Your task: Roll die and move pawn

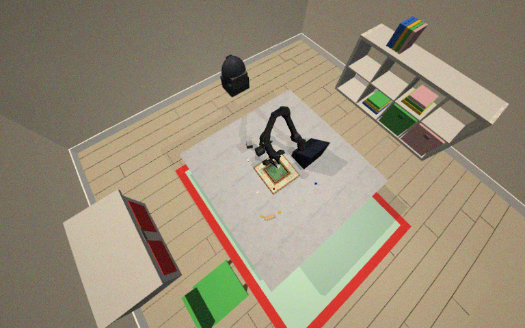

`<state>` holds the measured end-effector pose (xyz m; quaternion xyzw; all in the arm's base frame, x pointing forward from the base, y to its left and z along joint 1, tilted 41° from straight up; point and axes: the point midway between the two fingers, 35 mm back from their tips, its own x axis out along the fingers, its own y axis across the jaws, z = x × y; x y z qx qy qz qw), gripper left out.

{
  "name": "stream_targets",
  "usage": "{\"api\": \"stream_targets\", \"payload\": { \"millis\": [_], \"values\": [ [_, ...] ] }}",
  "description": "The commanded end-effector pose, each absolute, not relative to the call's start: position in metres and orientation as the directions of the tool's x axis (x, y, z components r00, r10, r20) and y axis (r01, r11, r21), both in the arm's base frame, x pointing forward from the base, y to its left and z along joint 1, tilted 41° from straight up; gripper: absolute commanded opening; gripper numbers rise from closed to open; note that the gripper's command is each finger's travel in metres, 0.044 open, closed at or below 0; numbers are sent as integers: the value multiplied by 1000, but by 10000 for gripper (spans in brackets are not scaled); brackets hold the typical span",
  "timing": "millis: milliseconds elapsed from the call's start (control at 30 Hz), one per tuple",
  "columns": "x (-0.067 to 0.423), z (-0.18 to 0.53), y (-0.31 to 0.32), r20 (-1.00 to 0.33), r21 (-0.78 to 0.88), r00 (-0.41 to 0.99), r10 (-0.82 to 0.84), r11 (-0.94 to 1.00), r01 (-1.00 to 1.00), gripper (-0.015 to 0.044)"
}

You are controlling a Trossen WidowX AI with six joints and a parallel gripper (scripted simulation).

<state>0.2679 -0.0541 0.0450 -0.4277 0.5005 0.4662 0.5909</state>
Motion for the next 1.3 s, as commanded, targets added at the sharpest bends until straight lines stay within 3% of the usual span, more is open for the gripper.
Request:
{"api": "stream_targets", "payload": {
  "millis": [0,300,433,567,733,800,933,1100,1267],
  "values": [
    [268,45,-54,-990,-41,66,122,199,-979,210],
    [272,73,-28,-992,-25,49,116,202,-979,440],
    [266,41,-35,-973,57,-108,-205,242,-969,440],
    [269,24,-40,-803,-8,-124,-583,218,-976,440],
    [271,24,-40,-760,-32,-106,-641,200,-979,440],
    [269,22,-36,-803,3,-124,-583,204,-979,440],
    [298,12,-30,-796,-144,-119,-594,376,-915,335],
    [350,-16,-16,-781,-417,-109,-615,643,-642,204],
    [391,-47,-5,-769,-572,-100,-632,749,-333,200]
  ]
}}
